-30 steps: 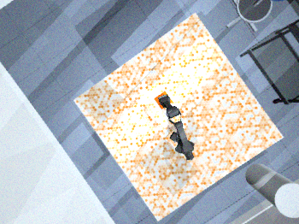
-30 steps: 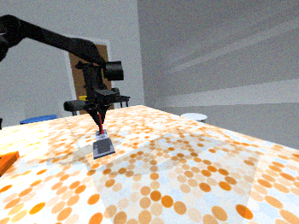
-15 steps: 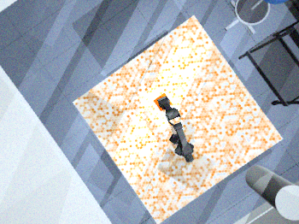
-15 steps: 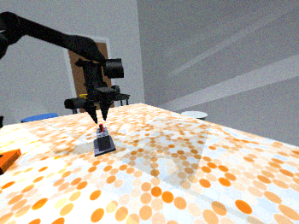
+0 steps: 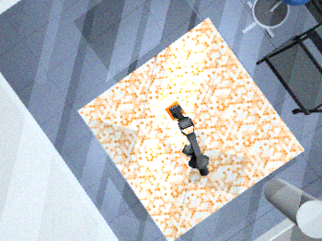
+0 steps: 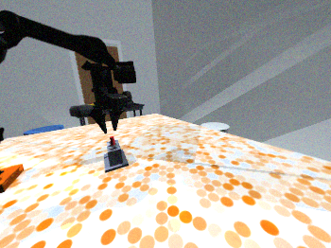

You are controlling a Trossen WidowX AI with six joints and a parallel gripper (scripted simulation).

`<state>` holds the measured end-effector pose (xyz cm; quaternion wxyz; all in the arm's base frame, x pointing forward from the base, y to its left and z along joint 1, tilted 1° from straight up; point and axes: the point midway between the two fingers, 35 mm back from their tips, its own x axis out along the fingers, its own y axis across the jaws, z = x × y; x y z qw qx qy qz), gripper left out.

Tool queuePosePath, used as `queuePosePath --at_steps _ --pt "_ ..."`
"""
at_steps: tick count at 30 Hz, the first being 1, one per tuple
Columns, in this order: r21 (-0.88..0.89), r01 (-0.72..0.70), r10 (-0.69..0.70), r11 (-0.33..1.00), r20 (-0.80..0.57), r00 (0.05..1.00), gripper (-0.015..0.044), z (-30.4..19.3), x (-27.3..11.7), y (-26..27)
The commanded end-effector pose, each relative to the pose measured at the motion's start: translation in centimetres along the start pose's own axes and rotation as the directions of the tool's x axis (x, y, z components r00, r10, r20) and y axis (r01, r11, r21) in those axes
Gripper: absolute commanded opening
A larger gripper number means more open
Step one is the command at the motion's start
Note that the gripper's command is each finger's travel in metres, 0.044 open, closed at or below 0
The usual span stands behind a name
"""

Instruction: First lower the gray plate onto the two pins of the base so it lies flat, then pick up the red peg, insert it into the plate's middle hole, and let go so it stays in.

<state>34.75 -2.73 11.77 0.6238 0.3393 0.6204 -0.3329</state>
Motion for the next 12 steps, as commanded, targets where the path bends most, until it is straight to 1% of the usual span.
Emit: queuePosePath --at_steps 1,12 --pt "-0.003 -0.002 0.002 1.000 0.003 1.000 0.0150 0.00 -0.37 0.00" --pt "-0.003 -0.002 0.002 1.000 0.003 1.000 0.0150 -0.17 -1.07 -0.13"
